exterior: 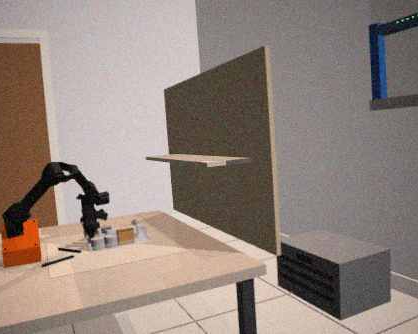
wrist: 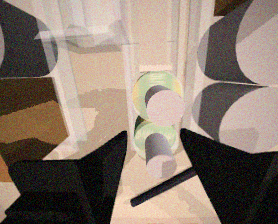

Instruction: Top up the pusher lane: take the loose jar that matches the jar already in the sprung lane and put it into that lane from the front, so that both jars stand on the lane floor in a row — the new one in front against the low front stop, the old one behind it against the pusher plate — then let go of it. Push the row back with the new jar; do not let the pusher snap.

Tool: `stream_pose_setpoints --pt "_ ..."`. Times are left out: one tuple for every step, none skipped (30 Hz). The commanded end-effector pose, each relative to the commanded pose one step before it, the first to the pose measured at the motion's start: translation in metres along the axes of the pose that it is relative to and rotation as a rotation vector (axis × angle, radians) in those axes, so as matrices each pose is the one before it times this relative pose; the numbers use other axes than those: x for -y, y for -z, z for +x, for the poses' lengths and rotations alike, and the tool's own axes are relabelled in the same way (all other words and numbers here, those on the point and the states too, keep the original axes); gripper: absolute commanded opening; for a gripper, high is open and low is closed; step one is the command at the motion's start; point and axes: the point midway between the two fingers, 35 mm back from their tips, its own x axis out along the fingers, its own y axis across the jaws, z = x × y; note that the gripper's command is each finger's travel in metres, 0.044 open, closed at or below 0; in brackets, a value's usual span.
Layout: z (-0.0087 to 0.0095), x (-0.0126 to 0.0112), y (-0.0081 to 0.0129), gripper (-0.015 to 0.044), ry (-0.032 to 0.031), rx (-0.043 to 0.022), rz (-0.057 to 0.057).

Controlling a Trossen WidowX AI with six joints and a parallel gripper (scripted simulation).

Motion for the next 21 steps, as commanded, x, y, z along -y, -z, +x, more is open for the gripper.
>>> stream_pose_setpoints --pt "-0.00458 0.00000 -0.00028 0.0285 0.00160 0.00120 0.0024" --pt "-0.00286 -0.00008 -0.00005 0.0285 -0.00020 0.00002 0.0000" --pt "-0.00376 -0.00008 -0.00002 0.0285 -0.00021 0.00002 0.0000" --pt "-0.00452 -0.00007 0.00003 0.0285 -0.00017 0.00000 0.0000" --pt "-0.00321 -0.00003 0.00006 0.0285 -0.00007 -0.00001 0.0000" --pt "-0.00108 -0.00001 0.00003 0.0285 -0.00001 -0.00001 0.0000" --pt "0.00000 0.00000 0.00000 0.0285 0.00000 0.00000 0.0000" --pt "0.00000 0.00000 0.00000 0.0285 0.00000 0.00000 0.0000" --pt "0.00000 0.00000 0.00000 0.0285 0.00000 0.00000 0.0000" --pt "0.00000 0.00000 0.00000 0.0285 0.00000 0.00000 0.0000" --pt "-0.00003 -0.00005 0.00053 0.0285 -0.00003 -0.00002 0.0000" --pt "-0.00007 -0.00009 0.00106 0.0285 -0.00005 -0.00004 -0.0001" --pt "-0.00009 -0.00014 0.00160 0.0285 -0.00008 -0.00006 -0.0001" --pt "-0.00012 -0.00017 0.00207 0.0285 -0.00010 -0.00007 -0.0001" --pt "-0.00013 -0.00019 0.00254 0.0285 -0.00011 -0.00009 -0.0001" --pt "-0.00014 -0.00021 0.00299 0.0285 -0.00012 -0.00011 -0.0002" --pt "-0.00014 -0.00021 0.00326 0.0285 -0.00012 -0.00012 -0.0002" --pt "-0.00012 -0.00020 0.00335 0.0285 -0.00011 -0.00013 -0.0002" --pt "-0.00010 -0.00018 0.00337 0.0285 -0.00010 -0.00014 -0.0002" --pt "-0.00008 -0.00016 0.00339 0.0285 -0.00009 -0.00014 -0.0002" --pt "-0.00006 -0.00014 0.00340 0.0285 -0.00007 -0.00014 -0.0002"
